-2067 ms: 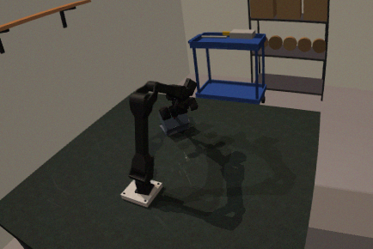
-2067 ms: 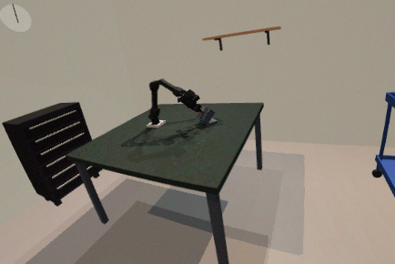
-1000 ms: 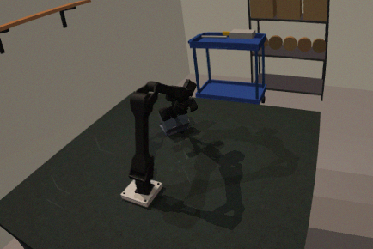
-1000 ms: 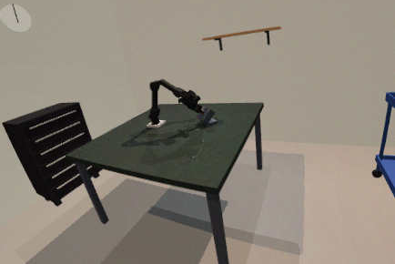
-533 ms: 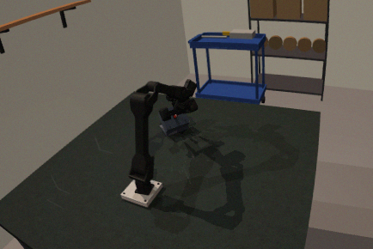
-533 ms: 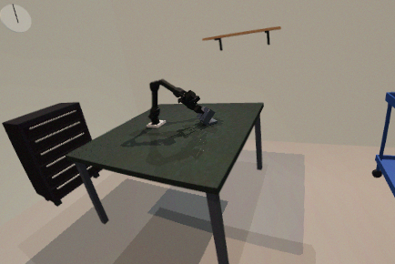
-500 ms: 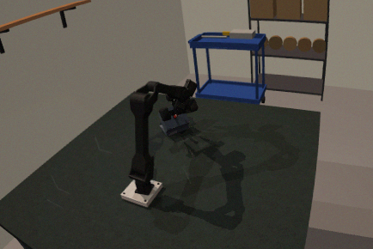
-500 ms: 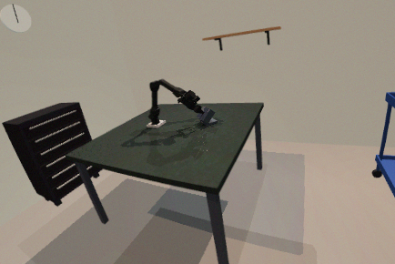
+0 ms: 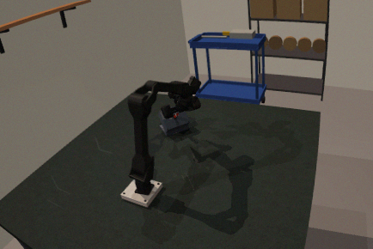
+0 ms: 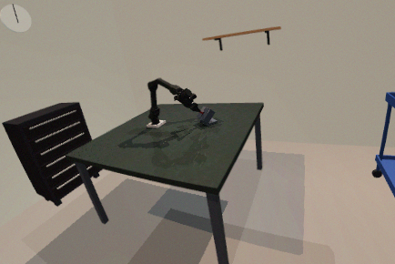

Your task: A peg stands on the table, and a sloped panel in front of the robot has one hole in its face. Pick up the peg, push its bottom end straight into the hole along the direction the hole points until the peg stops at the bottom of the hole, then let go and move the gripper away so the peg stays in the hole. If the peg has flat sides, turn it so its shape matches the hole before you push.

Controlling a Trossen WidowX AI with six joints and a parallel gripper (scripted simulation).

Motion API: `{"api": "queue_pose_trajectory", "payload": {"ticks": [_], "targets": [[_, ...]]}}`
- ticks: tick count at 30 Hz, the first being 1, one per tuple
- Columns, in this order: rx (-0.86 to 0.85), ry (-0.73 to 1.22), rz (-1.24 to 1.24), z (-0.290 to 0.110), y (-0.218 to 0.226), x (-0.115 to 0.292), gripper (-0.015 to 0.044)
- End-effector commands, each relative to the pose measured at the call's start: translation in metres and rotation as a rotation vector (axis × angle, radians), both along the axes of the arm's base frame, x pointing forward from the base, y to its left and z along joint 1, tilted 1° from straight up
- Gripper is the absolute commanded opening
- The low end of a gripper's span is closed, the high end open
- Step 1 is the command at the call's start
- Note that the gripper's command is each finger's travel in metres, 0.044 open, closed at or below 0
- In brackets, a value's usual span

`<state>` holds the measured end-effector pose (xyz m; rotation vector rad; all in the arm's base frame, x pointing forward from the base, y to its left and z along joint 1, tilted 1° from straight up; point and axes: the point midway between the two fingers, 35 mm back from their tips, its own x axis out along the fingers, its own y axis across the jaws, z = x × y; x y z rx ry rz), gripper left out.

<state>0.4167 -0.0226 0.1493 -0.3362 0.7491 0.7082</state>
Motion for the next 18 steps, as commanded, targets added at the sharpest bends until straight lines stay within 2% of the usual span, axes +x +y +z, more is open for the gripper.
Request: {"api": "queue_pose_trajectory", "payload": {"ticks": [1, 18], "targets": [[-0.003, -0.016, 0.004, 0.012, -0.006, -0.004, 0.044], [-0.003, -0.011, -0.001, 0.033, -0.027, -0.028, 0.044]]}}
